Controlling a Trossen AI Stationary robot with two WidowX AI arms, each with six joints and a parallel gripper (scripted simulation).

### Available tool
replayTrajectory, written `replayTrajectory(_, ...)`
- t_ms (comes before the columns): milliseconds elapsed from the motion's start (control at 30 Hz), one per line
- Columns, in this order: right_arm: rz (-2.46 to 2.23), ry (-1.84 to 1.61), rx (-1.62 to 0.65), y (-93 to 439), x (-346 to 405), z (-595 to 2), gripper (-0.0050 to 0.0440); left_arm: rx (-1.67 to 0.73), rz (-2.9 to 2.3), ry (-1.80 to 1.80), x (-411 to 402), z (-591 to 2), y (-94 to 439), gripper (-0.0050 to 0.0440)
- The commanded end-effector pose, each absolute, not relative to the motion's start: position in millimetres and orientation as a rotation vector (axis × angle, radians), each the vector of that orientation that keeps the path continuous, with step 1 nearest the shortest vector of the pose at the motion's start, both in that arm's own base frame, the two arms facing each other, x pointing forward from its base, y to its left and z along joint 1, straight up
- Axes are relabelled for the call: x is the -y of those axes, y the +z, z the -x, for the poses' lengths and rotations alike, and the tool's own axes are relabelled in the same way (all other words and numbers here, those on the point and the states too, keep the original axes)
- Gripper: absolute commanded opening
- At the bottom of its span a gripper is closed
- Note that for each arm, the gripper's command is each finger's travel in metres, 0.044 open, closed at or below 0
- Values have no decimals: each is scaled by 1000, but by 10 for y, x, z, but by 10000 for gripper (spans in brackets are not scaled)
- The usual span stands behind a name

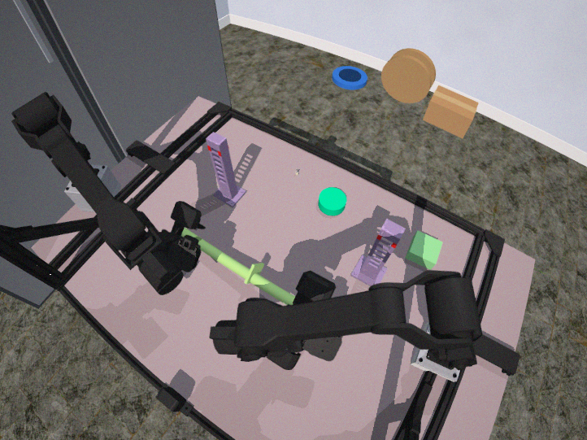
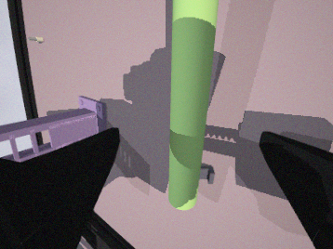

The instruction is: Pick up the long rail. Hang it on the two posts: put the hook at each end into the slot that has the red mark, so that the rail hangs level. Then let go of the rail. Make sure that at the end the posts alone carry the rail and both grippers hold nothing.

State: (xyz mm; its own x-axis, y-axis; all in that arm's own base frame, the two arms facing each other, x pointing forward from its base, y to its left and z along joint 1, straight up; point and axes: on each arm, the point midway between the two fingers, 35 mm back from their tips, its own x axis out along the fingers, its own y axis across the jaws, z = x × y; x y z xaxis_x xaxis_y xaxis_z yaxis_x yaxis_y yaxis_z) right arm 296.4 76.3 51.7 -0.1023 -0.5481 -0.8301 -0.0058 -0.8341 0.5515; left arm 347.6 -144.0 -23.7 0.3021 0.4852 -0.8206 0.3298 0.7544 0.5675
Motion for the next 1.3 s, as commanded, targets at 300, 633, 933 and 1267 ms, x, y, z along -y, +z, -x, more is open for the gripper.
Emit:
replayTrajectory(300,-1793,-2000,598,523,-761,-2951,0,-1275,-744,111,1605,-3451,-2,440)
replayTrajectory(633,-1797,-2004,607,519,-758,-2952,0,-1324,-696,60,1540,-3471,-34,296)
replayTrajectory(933,-1806,-2011,626,510,-751,-2954,0,-1410,-573,-71,1408,-3521,-82,160)
replayTrajectory(1267,-1810,-2015,636,505,-748,-2956,0,-1451,-424,-250,1279,-3594,-84,160)
